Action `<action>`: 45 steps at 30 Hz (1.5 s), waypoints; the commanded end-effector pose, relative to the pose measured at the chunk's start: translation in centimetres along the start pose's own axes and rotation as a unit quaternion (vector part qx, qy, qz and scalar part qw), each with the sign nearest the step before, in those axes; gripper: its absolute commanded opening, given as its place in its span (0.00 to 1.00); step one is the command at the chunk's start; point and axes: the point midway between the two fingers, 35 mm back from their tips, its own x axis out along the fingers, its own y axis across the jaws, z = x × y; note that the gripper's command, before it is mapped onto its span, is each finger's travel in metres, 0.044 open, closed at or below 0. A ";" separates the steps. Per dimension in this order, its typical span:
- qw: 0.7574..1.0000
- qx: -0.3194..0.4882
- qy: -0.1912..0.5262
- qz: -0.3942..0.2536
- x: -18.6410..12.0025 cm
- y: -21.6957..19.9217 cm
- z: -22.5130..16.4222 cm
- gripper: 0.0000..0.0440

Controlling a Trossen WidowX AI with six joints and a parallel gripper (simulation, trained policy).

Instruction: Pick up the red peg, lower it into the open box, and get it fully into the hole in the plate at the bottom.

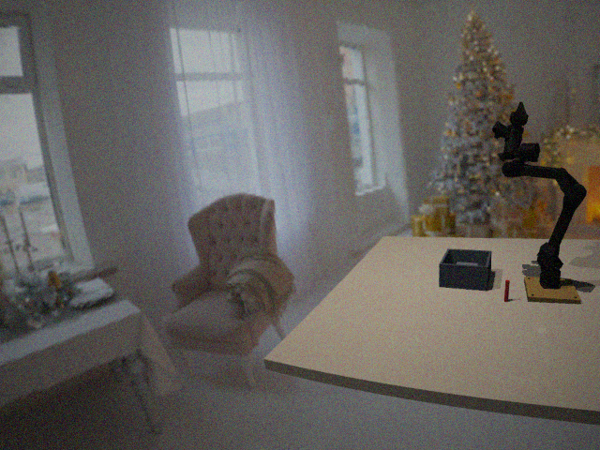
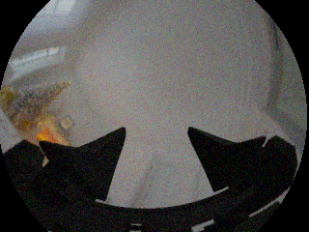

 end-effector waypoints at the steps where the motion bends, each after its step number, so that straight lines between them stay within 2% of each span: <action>1: 1.000 0.011 -0.011 0.008 -0.2 0.4 0.5 0.95; 3: 0.999 0.033 -0.033 0.024 -0.7 1.2 1.6 1.00; 11: 0.982 0.112 -0.115 0.100 -3.3 4.2 6.3 1.00; 22: 0.929 0.210 -0.204 0.225 -8.8 8.0 12.0 1.00; 33: 0.847 0.288 -0.257 0.365 -15.8 10.8 16.3 1.00; 45: 0.732 0.343 -0.271 0.524 -24.6 12.3 19.0 1.00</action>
